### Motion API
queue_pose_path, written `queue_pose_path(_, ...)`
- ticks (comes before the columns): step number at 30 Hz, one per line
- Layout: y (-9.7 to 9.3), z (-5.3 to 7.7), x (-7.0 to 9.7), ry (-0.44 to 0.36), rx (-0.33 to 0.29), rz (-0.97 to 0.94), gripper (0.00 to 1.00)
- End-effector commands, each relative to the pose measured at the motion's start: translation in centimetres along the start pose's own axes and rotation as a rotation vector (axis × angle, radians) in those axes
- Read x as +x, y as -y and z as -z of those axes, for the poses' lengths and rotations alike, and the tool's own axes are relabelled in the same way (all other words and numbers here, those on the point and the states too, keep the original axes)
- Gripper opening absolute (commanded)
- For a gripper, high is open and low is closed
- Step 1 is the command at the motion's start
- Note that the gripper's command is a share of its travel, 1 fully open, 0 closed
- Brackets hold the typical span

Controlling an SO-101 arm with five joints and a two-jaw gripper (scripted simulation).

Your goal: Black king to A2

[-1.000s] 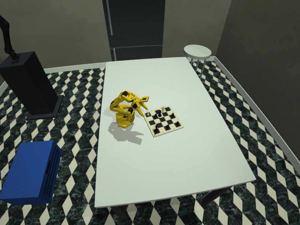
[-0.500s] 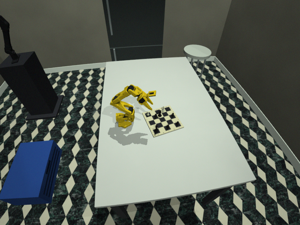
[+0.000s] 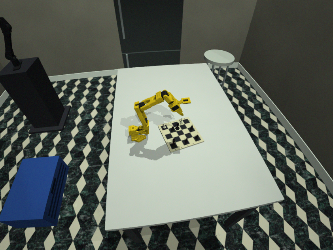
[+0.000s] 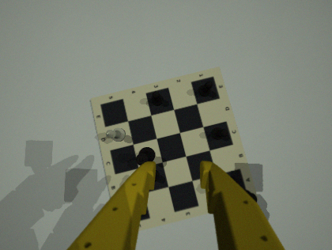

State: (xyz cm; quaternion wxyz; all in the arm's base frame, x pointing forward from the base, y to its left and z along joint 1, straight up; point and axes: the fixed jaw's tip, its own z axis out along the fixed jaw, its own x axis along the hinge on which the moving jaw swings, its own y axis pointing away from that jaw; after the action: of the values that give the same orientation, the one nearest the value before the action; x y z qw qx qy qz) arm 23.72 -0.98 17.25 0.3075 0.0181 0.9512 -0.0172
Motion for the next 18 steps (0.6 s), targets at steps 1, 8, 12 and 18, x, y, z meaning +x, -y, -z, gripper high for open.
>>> queue_pose_path(1,-1.4,-2.7,-1.3,-0.121,-0.033,0.033,0.08)
queue_pose_path(8,-3.5,-6.3,-1.3,-0.201,-0.07,0.096,0.03)
queue_pose_path(12,-4.0,-7.0,-1.2,-0.216,-0.076,0.108,0.02)
queue_pose_path(18,-4.8,-8.2,-0.8,-0.242,-0.087,0.129,0.0)
